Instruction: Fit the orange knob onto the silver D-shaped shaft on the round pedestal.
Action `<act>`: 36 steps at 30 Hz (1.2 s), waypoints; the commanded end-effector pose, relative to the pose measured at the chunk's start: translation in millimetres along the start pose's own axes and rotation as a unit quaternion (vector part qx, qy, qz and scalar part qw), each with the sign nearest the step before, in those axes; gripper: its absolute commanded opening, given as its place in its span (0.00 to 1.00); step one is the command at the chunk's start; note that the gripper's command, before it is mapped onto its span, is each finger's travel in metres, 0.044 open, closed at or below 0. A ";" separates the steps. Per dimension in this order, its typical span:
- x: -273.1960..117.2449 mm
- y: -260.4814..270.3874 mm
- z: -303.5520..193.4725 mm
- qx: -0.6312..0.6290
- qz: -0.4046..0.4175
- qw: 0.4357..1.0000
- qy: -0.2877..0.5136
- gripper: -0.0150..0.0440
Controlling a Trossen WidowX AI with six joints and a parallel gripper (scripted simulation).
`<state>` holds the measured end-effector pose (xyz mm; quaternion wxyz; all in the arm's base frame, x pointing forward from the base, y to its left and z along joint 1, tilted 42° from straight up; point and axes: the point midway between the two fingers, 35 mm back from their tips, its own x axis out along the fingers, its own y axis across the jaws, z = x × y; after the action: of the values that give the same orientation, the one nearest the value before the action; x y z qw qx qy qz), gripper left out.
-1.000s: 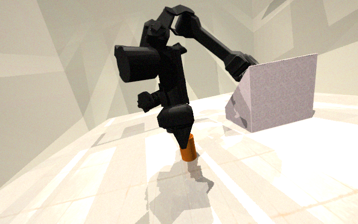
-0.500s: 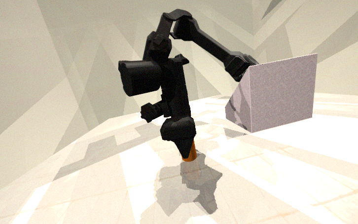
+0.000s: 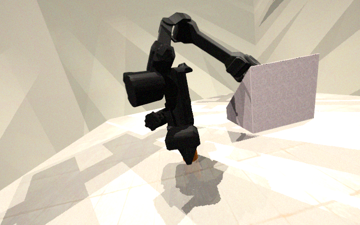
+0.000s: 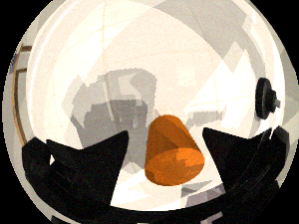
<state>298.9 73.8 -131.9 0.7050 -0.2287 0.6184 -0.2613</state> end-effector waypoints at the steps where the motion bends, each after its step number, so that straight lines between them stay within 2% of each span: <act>1: 3.6 -0.8 -2.9 -0.006 -0.004 1.000 0.002 0.78; 7: 3.6 -0.8 -2.9 -0.006 -0.004 1.000 0.002 0.51; 12: 3.6 -0.8 -2.9 -0.006 -0.004 1.000 0.002 0.45; 17: -15.6 2.2 0.4 -0.006 -0.002 1.000 0.002 0.25; 31: -131.8 2.5 -1.4 -0.007 0.000 1.000 0.003 0.25; 36: -137.4 1.7 -2.3 -0.007 -0.001 1.000 0.003 0.25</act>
<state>284.1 158.6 -39.7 0.6993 -0.2400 0.6228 -0.2558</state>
